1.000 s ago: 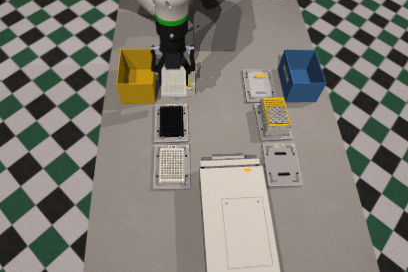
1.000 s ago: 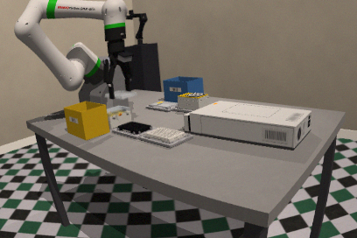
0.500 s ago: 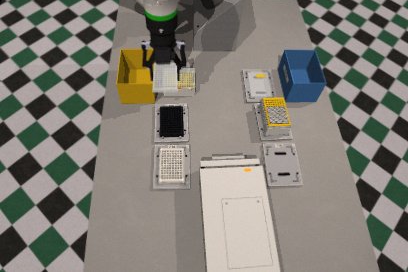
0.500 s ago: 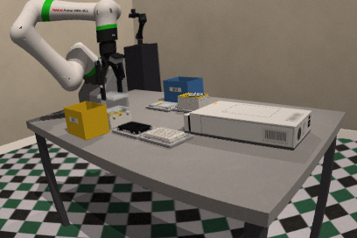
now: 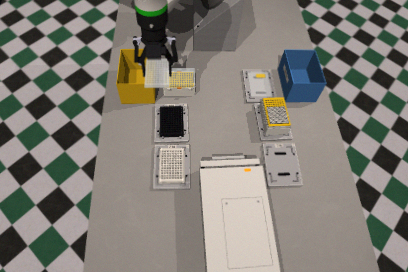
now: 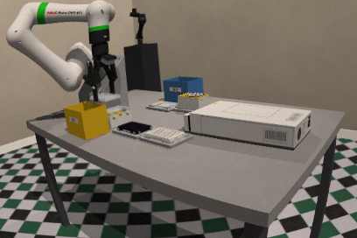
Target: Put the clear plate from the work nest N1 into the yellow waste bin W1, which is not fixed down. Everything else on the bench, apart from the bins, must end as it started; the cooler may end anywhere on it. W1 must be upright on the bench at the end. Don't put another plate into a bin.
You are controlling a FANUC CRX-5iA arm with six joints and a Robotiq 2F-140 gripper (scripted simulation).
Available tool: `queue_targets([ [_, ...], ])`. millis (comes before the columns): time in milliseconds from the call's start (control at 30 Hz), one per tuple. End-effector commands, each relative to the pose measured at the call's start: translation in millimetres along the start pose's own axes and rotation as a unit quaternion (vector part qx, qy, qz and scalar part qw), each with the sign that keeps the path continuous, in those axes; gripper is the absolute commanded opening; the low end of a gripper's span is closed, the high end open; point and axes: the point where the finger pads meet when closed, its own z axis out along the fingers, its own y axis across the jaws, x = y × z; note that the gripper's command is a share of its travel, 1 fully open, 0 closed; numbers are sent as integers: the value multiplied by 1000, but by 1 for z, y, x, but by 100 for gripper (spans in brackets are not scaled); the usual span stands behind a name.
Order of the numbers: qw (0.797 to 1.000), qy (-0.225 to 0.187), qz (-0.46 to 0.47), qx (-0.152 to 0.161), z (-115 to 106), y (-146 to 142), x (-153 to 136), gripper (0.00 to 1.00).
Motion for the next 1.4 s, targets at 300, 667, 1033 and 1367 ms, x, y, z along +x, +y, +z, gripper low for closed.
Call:
queue_targets([
  [300, 1000, 1, 0, 0, -1, 24, -16, 10],
  [667, 1000, 1, 0, 0, -1, 43, -30, 10],
  [1033, 1000, 1, 0, 0, -1, 67, -47, 10],
  [1367, 1000, 1, 0, 0, -1, 83, -57, 10],
])
